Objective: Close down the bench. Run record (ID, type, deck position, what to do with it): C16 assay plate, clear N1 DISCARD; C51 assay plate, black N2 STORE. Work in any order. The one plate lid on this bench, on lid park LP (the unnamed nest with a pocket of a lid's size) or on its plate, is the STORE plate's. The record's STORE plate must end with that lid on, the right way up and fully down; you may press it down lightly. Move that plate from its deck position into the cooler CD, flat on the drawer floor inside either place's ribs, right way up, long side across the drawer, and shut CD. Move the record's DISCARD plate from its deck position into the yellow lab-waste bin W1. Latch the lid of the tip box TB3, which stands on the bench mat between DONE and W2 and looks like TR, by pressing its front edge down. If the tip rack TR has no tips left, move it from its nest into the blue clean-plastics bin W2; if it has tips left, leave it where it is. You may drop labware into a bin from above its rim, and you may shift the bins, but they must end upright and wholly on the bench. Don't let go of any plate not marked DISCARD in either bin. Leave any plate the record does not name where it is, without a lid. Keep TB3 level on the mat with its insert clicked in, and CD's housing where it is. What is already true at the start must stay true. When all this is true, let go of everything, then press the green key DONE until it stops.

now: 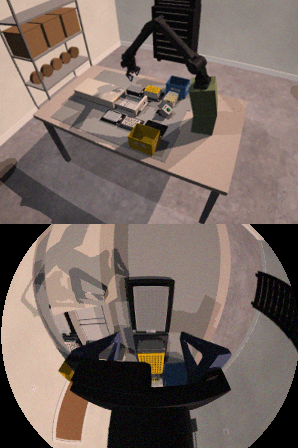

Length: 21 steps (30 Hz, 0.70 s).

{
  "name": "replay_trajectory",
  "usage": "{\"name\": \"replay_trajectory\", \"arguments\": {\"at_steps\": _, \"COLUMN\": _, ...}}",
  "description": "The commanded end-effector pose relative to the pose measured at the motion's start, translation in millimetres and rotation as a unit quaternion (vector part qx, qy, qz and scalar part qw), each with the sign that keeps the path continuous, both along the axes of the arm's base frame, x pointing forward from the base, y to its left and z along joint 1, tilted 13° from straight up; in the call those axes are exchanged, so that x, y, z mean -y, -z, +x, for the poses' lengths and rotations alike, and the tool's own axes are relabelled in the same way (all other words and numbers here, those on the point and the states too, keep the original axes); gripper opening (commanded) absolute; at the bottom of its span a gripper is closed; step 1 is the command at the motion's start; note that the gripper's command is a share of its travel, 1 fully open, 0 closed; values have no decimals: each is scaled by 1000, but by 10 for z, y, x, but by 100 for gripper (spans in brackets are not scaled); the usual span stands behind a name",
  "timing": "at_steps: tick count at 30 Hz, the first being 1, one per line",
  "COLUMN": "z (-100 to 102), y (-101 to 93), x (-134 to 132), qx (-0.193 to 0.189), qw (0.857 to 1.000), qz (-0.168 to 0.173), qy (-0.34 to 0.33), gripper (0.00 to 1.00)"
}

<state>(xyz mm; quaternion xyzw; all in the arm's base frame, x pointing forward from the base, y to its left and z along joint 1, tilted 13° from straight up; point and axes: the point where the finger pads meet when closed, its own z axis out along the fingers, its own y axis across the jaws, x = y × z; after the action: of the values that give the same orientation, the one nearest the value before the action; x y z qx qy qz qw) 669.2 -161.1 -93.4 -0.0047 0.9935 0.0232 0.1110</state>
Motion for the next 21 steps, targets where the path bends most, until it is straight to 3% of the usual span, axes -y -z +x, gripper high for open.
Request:
{"name": "replay_trajectory", "arguments": {"at_steps": 1, "z": 63, "y": -227, "x": 144, "qx": 18, "qw": 1000, "qz": -4, "qy": 5, "gripper": 100}}
{"name": "replay_trajectory", "arguments": {"at_steps": 3, "z": 91, "y": -30, "x": 149, "qx": 15, "qw": 1000, "qz": -3, "qy": 6, "gripper": 100}}
{"name": "replay_trajectory", "arguments": {"at_steps": 6, "z": 203, "y": -75, "x": 161, "qx": 26, "qw": 1000, "qz": -5, "qy": 6, "gripper": 100}}
{"name": "replay_trajectory", "arguments": {"at_steps": 13, "z": 235, "y": -17, "x": 129, "qx": 27, "qw": 1000, "qz": -5, "qy": 6, "gripper": 100}}
{"name": "replay_trajectory", "arguments": {"at_steps": 14, "z": 322, "y": -352, "x": 145, "qx": 48, "qw": 999, "qz": -11, "qy": 6, "gripper": 100}}
{"name": "replay_trajectory", "arguments": {"at_steps": 15, "z": 341, "y": -344, "x": 142, "qx": 51, "qw": 999, "qz": -11, "qy": 5, "gripper": 100}}
{"name": "replay_trajectory", "arguments": {"at_steps": 18, "z": 258, "y": 51, "x": 95, "qx": 27, "qw": 1000, "qz": -5, "qy": 5, "gripper": 100}}
{"name": "replay_trajectory", "arguments": {"at_steps": 21, "z": 225, "y": 124, "x": 62, "qx": 21, "qw": 1000, "qz": -3, "qy": 5, "gripper": 100}}
